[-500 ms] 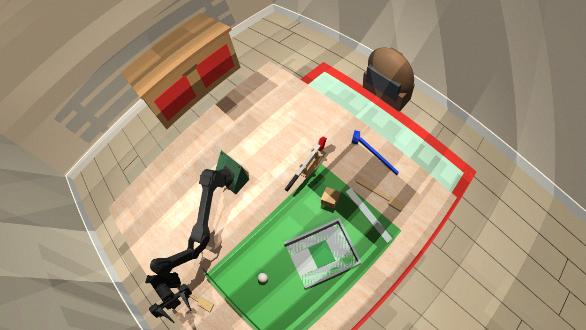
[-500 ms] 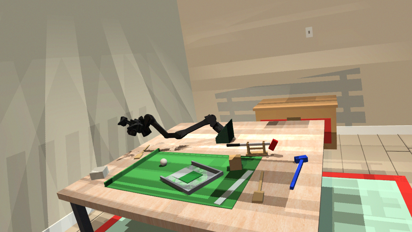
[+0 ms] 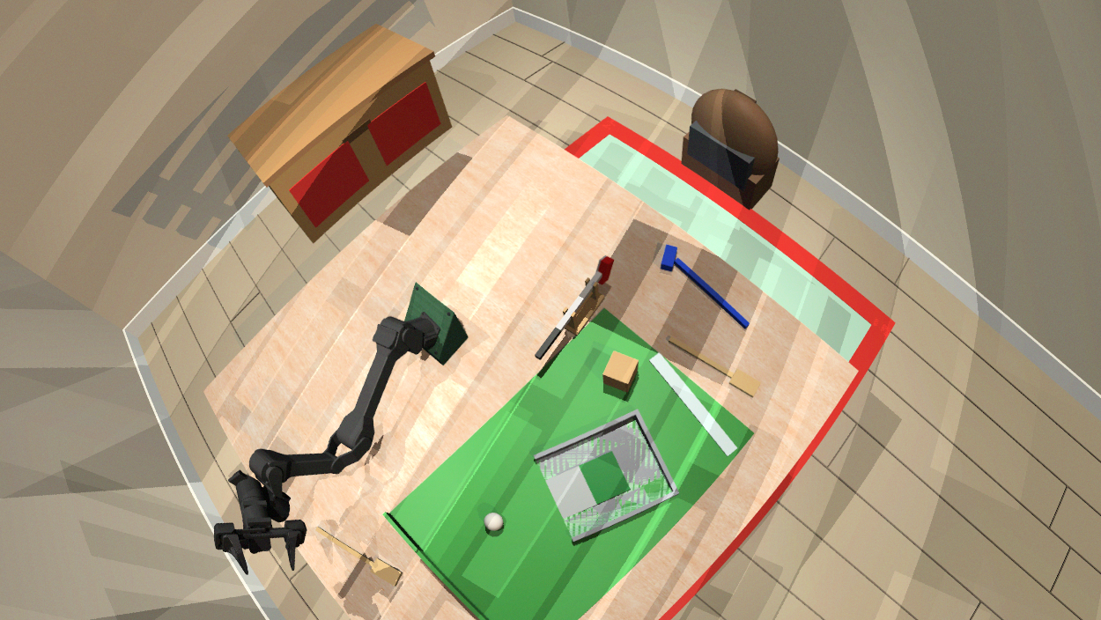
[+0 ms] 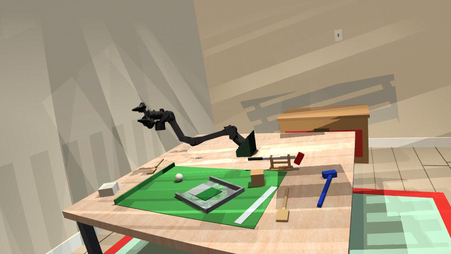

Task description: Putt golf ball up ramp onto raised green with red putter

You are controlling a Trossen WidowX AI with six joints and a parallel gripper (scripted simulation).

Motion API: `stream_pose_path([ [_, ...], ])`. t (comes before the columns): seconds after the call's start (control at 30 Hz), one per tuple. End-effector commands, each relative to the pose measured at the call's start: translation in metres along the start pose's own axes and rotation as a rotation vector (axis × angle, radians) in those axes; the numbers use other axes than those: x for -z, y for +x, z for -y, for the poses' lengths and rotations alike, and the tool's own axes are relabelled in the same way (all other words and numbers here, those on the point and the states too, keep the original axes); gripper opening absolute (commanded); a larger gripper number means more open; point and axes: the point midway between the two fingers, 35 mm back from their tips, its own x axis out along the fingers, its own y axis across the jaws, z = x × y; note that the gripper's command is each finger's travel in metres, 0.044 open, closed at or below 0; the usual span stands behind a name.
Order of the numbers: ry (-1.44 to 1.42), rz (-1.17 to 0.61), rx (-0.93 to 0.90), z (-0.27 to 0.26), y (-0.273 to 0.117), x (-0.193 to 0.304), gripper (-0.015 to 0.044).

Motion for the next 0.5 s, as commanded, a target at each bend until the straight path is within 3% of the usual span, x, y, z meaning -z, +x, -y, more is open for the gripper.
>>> stream_pose_path([
  [0.0, -0.165, 0.021, -0.087, -0.038, -0.014, 0.031, 0.0440],
  [0.23, -0.529, 0.012, -0.237, -0.100, -0.043, 0.127, 0.0440],
  [0.47, -0.889, -0.030, -0.358, -0.123, -0.064, 0.241, 0.0440],
])
